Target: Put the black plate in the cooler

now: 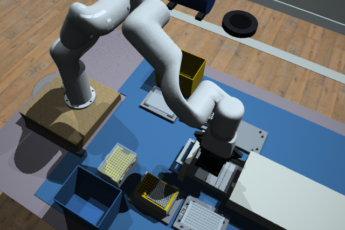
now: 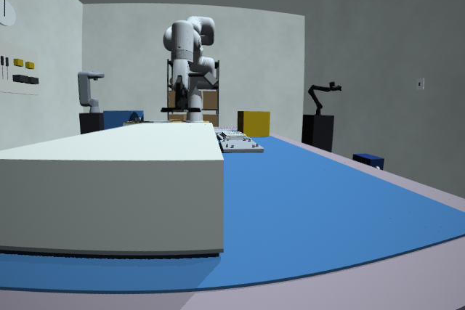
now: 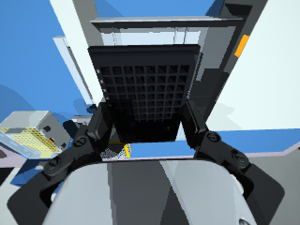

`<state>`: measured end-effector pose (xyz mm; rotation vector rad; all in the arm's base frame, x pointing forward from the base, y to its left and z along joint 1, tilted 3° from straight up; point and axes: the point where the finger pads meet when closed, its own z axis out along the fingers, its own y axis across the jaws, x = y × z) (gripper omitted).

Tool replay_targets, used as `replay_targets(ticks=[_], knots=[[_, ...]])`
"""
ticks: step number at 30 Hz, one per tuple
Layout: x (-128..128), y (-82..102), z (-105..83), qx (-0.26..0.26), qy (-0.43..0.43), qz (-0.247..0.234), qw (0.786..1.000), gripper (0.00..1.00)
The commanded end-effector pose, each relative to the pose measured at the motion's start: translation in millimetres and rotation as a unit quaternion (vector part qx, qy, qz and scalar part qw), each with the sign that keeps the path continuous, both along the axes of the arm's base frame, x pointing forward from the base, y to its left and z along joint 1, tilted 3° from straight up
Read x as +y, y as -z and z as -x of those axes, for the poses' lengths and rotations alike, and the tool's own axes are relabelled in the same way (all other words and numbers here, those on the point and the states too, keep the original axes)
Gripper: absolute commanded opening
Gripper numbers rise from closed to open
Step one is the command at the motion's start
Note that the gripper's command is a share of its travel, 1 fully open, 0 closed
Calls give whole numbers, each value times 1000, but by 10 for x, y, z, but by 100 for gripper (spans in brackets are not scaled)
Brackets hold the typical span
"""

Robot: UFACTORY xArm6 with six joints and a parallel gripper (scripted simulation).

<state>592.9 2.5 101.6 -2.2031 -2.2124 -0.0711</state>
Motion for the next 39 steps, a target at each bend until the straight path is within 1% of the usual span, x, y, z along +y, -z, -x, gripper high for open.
replay_targets(ticks=[1, 5, 20, 22, 37, 39], knots=[[2, 28, -18, -3, 0, 0, 1000, 0], [4, 62, -19, -3, 0, 0, 1000, 0], [18, 312, -25, -3, 0, 0, 1000, 0], [18, 312, -25, -3, 0, 0, 1000, 0], [30, 561, -31, -3, 0, 0, 1000, 0], [30, 561, -31, -3, 0, 0, 1000, 0]])
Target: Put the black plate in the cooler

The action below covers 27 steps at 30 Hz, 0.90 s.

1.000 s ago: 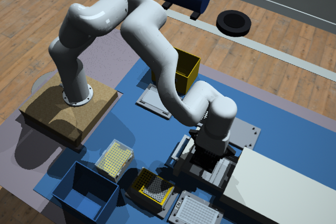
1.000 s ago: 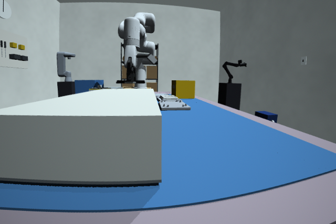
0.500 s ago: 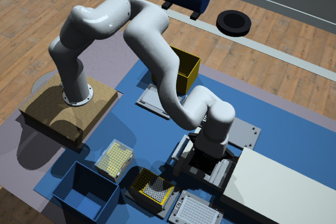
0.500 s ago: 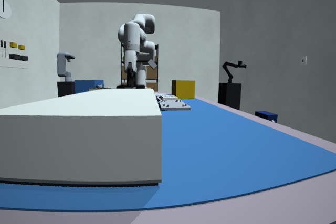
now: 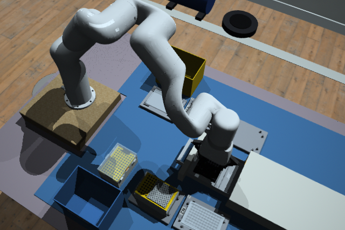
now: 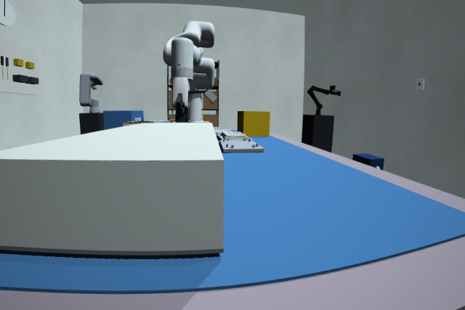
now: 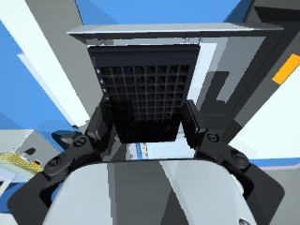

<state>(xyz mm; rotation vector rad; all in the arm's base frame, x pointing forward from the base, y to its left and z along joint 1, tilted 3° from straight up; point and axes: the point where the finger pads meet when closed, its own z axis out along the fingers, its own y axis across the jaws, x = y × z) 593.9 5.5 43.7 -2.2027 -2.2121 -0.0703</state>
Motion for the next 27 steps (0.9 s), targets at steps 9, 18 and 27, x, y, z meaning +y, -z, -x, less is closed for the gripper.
replay_targets(ticks=[9, 18, 27], knots=[[7, 133, -24, -3, 0, 0, 1000, 0], [11, 234, -27, -3, 0, 0, 1000, 0], [11, 235, -27, -3, 0, 0, 1000, 0]])
